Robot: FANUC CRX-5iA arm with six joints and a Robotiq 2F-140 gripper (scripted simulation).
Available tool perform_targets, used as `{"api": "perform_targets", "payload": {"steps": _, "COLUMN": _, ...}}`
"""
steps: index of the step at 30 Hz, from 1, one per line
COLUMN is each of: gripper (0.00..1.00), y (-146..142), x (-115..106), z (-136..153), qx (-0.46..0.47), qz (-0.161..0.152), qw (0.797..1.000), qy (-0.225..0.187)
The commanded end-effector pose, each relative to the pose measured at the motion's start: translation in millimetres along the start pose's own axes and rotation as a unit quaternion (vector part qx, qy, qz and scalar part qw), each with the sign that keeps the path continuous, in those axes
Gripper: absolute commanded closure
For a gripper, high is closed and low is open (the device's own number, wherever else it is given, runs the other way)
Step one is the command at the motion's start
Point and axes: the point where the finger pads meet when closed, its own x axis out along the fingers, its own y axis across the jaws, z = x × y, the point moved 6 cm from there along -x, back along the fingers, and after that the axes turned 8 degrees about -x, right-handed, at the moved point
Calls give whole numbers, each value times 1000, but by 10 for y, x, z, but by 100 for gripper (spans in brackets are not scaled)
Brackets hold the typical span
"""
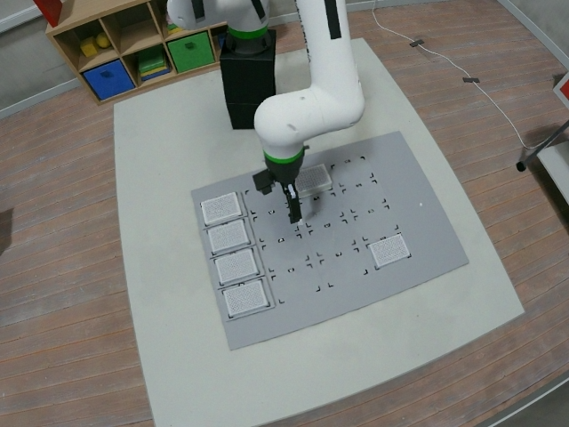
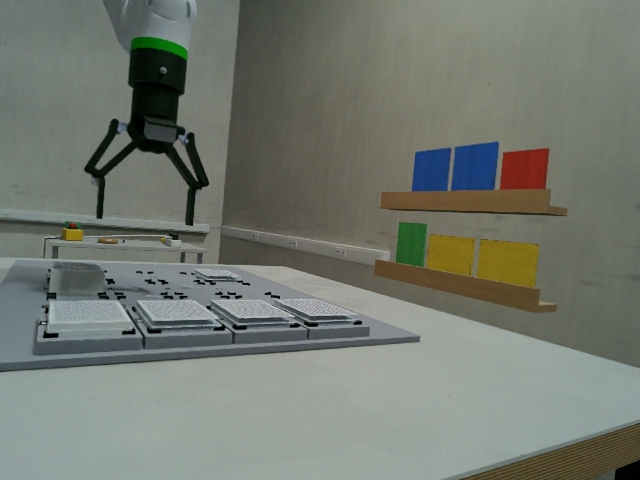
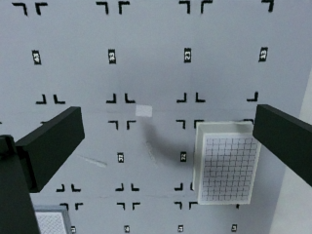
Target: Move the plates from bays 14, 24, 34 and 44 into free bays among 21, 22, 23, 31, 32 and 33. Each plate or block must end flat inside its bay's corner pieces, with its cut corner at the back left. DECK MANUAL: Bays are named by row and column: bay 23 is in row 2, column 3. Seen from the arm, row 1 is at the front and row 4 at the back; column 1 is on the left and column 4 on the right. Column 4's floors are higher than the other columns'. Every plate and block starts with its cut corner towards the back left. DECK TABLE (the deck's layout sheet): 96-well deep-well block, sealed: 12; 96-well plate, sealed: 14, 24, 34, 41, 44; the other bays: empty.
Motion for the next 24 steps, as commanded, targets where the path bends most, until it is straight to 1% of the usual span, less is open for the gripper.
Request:
{"api": "perform_targets", "payload": {"steps": 1, "gripper": 0, "y": -33, "x": -7, "z": 166, "qx": 0, "qz": -1, "qw": 1000, "qy": 1}}
{"api": "perform_targets", "payload": {"steps": 12, "gripper": 0, "y": -94, "x": -6, "z": 603, "qx": 0, "qz": -1, "qw": 1000, "qy": 1}}
{"api": "perform_targets", "payload": {"steps": 14, "gripper": 0, "y": -94, "x": -6, "z": 603, "qx": 0, "qz": -1, "qw": 1000, "qy": 1}}
{"api": "perform_targets", "payload": {"steps": 18, "gripper": 0, "y": -116, "x": -6, "z": 761, "qx": 0, "qz": -1, "qw": 1000, "qy": 1}}
{"api": "perform_targets", "payload": {"steps": 24, "gripper": 0, "y": -117, "x": -6, "z": 761, "qx": 0, "qz": -1, "qw": 1000, "qy": 1}}
